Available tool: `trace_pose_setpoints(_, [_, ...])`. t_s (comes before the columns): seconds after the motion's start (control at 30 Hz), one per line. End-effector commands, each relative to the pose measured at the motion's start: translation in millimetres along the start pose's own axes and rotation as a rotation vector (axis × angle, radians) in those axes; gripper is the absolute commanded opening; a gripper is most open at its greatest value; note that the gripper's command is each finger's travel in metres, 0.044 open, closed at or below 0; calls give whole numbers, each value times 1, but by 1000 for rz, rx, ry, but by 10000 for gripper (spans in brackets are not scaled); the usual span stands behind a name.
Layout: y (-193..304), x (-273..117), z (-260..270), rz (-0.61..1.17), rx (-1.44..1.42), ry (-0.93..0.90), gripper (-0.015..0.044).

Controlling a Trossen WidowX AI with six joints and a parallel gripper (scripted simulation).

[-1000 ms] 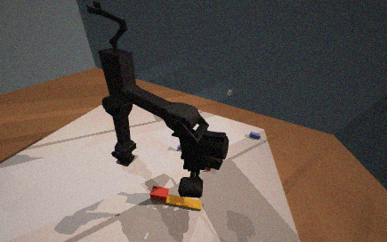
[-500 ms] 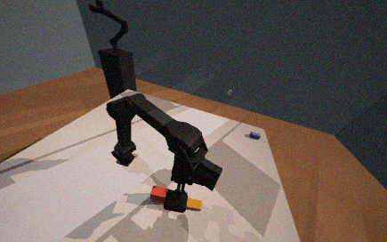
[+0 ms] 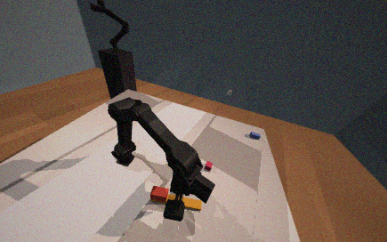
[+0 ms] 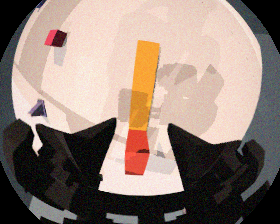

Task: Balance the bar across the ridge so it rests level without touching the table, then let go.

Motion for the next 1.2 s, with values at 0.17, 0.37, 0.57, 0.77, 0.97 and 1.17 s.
trace_pose_setpoints(0.17, [3,29,2,7,-6,-10,315])
trace_pose_setpoints(0.37, [3,33,2,7,-6,-10,315])
trace_pose_setpoints(0.57, [3,43,2,7,-6,-10,315])
trace_pose_setpoints(0.77, [3,53,3,7,-6,-11,315])
trace_pose_setpoints(0.97, [3,55,3,7,-6,-11,315])
trace_pose_setpoints(1.17, [3,55,3,7,-6,-11,315])
Point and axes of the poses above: the point midway between the two fingers, 35 mm back from their tips, its own x axis out along the fingers, its own z axis across the jaws, y = z × x, the point moved 9 cm from there along -x, back along the fingers, and after that the axes turned 7 degrees about -x, right-handed, at the moved point
